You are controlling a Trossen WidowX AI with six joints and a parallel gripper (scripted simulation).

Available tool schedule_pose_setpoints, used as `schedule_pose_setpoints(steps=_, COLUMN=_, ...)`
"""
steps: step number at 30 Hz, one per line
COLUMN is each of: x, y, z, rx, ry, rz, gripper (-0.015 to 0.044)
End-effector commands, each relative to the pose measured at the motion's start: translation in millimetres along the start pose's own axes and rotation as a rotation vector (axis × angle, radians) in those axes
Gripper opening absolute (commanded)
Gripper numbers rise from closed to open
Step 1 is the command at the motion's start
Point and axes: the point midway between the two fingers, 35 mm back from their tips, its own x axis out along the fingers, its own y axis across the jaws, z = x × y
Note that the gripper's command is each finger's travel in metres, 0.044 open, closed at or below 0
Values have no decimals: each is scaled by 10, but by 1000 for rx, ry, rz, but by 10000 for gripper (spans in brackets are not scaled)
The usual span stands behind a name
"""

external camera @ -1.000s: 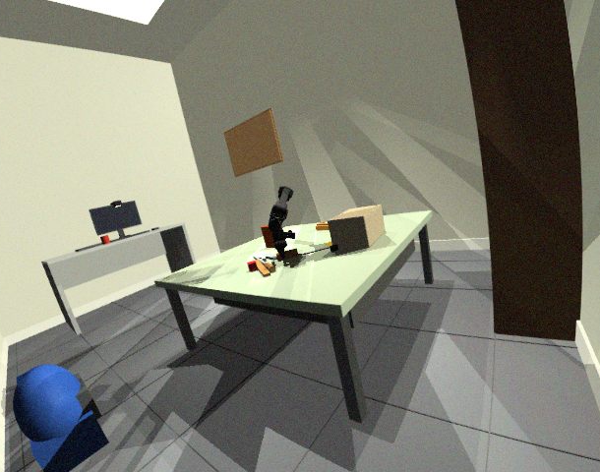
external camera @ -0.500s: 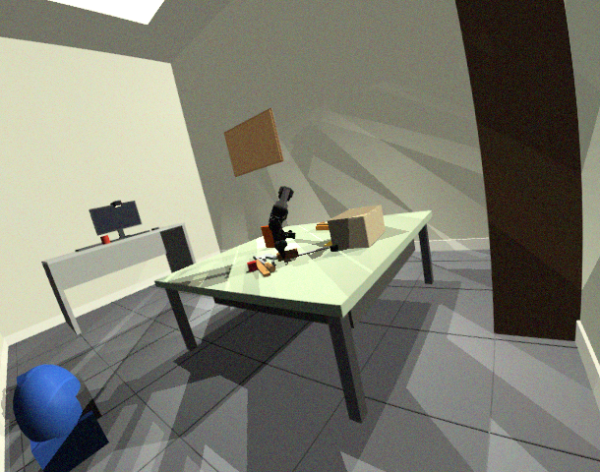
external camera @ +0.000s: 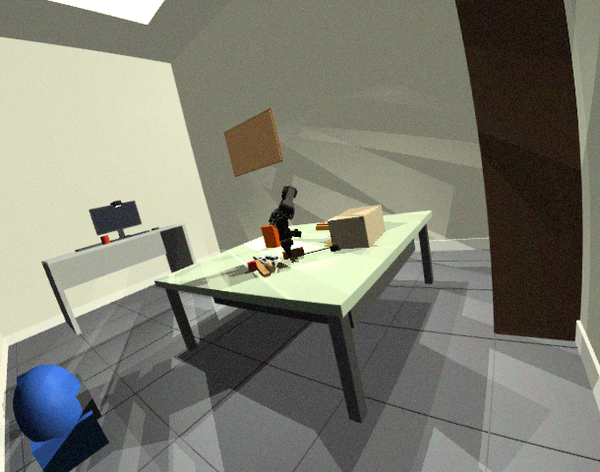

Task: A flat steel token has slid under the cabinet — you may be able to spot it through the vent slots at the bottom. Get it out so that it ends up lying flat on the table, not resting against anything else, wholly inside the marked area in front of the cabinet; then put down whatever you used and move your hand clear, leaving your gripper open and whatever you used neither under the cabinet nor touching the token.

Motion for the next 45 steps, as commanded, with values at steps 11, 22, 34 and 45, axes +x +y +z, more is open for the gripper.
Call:
schedule_pose_setpoints(steps=11, x=3, y=15, z=344, rx=-2, ry=-5, rz=2, gripper=0)
schedule_pose_setpoints(steps=22, x=8, y=28, z=576, rx=-2, ry=-7, rz=3, gripper=0)
schedule_pose_setpoints(steps=34, x=15, y=80, z=577, rx=-2, ry=-7, rz=4, gripper=0)
schedule_pose_setpoints(steps=45, x=20, y=165, z=575, rx=-1, ry=-7, rz=4, gripper=0)
